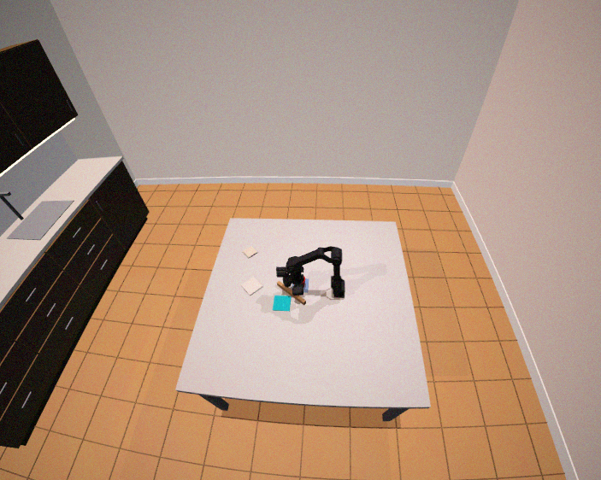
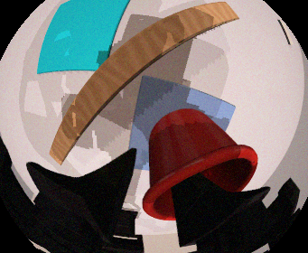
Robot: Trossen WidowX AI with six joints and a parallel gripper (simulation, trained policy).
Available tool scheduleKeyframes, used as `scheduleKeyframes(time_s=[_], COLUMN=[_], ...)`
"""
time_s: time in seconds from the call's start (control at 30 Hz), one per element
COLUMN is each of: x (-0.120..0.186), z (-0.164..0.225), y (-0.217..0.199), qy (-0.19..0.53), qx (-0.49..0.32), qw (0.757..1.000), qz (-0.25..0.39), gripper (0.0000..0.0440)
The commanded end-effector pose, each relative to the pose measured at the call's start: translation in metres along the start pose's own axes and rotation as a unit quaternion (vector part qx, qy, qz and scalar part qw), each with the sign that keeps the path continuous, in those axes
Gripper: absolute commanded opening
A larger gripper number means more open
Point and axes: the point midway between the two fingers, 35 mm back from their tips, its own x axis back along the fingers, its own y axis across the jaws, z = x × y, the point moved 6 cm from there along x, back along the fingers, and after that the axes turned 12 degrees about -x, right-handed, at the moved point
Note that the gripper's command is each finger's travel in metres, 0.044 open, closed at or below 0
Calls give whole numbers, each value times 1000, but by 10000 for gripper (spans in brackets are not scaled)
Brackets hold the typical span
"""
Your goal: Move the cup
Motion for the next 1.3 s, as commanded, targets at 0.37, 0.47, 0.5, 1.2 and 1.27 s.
scheduleKeyframes(time_s=[0.37, 0.47, 0.5, 1.2, 1.27], x=[-12, -7, -5, 44, 49], z=[-8, -12, -13, -36, -39], y=[-2, -2, -2, 18, 23], qy=[-8, -16, -19, -79, -86], qx=[98, 111, 115, 161, 164], qw=[995, 994, 993, 984, 983], qz=[-3, -3, -4, -14, -15], gripper=[0, 0, 0, 0, 0])
